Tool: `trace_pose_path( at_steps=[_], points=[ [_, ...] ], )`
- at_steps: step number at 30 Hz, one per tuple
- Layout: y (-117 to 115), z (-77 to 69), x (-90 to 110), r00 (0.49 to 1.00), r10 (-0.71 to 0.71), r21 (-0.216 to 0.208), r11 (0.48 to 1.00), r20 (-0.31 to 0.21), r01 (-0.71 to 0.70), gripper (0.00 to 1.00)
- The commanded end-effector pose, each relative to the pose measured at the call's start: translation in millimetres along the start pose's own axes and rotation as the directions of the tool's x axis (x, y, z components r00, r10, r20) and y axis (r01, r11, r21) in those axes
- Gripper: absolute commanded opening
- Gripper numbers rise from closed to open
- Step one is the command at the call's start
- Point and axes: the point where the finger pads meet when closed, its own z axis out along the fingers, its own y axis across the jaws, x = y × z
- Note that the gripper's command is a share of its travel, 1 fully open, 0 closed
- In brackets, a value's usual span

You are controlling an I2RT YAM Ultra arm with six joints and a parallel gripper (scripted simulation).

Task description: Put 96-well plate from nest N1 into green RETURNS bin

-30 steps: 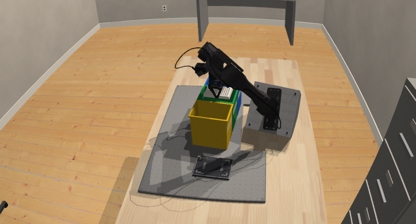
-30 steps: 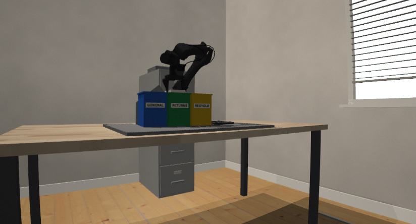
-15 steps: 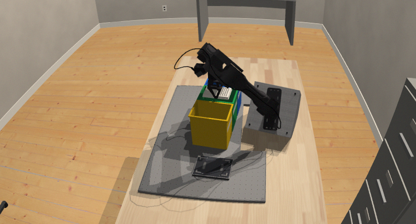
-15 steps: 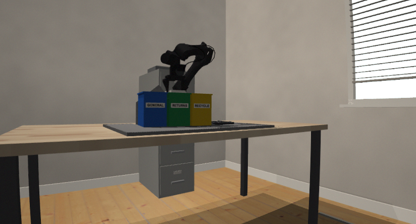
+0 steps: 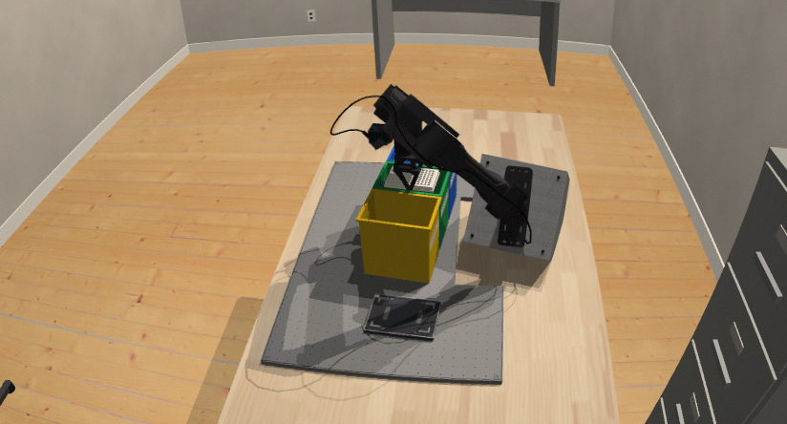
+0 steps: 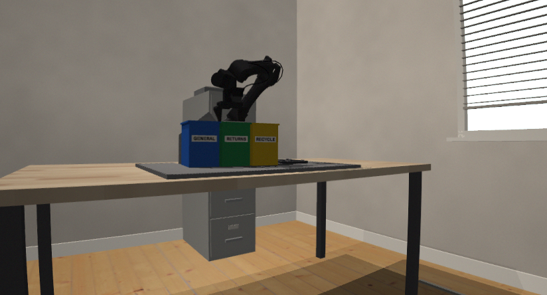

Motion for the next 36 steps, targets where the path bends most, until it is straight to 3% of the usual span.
trace_pose_path(
  at_steps=[1,15,36],
  points=[
    [-0.7,-4.6,-1.4,0.999,0.006,0.011,1.0,0.041,-0.007,0.0],
    [1.1,5.0,-3.1,0.999,-0.003,0.011,1.0,0.034,0.003,0.0],
    [0.3,4.6,-0.5,0.999,0.003,0.01,1.0,0.04,-0.003,0.0]
  ],
)
